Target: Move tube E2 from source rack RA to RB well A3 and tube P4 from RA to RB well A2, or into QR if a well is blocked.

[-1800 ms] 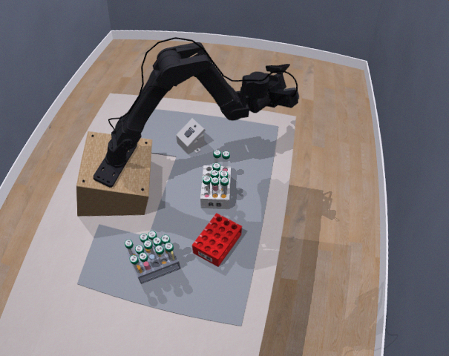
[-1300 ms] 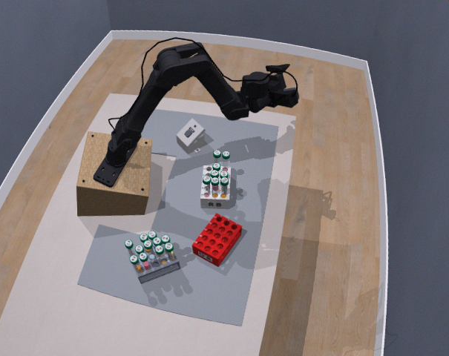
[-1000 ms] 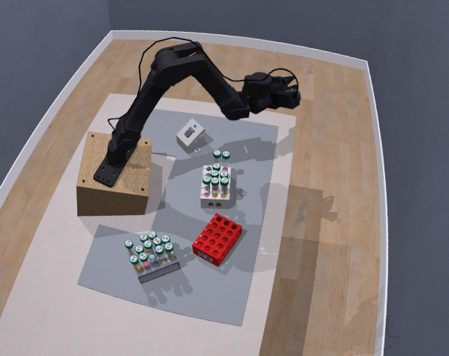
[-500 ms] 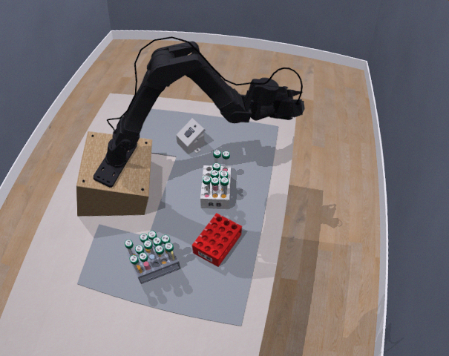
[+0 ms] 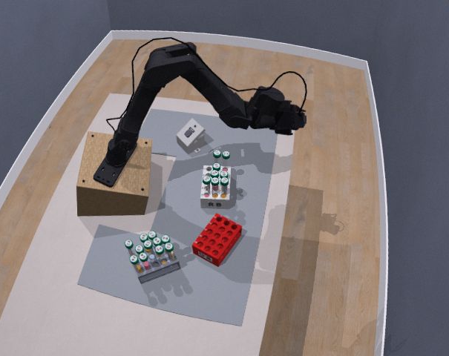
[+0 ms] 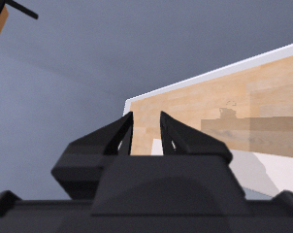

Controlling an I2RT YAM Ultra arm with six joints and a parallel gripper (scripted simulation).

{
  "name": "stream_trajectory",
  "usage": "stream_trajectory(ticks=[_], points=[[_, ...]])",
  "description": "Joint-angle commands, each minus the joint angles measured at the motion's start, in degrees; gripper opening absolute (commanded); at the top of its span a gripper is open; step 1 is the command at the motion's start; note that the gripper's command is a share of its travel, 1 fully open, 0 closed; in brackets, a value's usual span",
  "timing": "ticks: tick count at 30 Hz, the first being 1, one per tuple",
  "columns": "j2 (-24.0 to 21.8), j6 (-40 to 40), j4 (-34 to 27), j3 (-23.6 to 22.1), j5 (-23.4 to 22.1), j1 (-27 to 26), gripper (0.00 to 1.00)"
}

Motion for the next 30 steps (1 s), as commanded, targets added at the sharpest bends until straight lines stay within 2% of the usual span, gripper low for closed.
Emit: stream_trajectory(ticks=[1, 4, 6, 8, 10, 14, 17, 22, 24, 26, 28, 30], points=[[-2.8, -3.47, -6.7, 2.38, 2.06, -1.61, 0.3], [-2.52, -3.96, -6.45, 1.97, -0.83, -3.75, 0.3], [-4.12, -5.84, -11.32, 2.59, 2.03, -4.23, 0.3], [-4.54, -6.53, -12.49, 2.59, 1.09, -5.54, 0.3], [-5.97, -8.32, -17.32, 3.37, 3.2, -6.02, 0.3], [-6.35, -9.09, -18.69, 3.48, 2.44, -7.34, 0.3], [-7.78, -11.37, -24.79, 4.79, 4.17, -8.42, 0.3], [-8.3, -12.54, -25.66, 4.29, 0.9, -11.1, 0.3], [-9.33, -14.23, -30.5, 5.44, 3.84, -11.54, 0.3], [-9.73, -15.03, -31.41, 5.22, 2.31, -12.89, 0.3], [-10.58, -16.62, -36.21, 6.49, 4.98, -13.31, 0.3], [-10.78, -17.1, -36.96, 6.51, 4.72, -13.93, 0.3]])
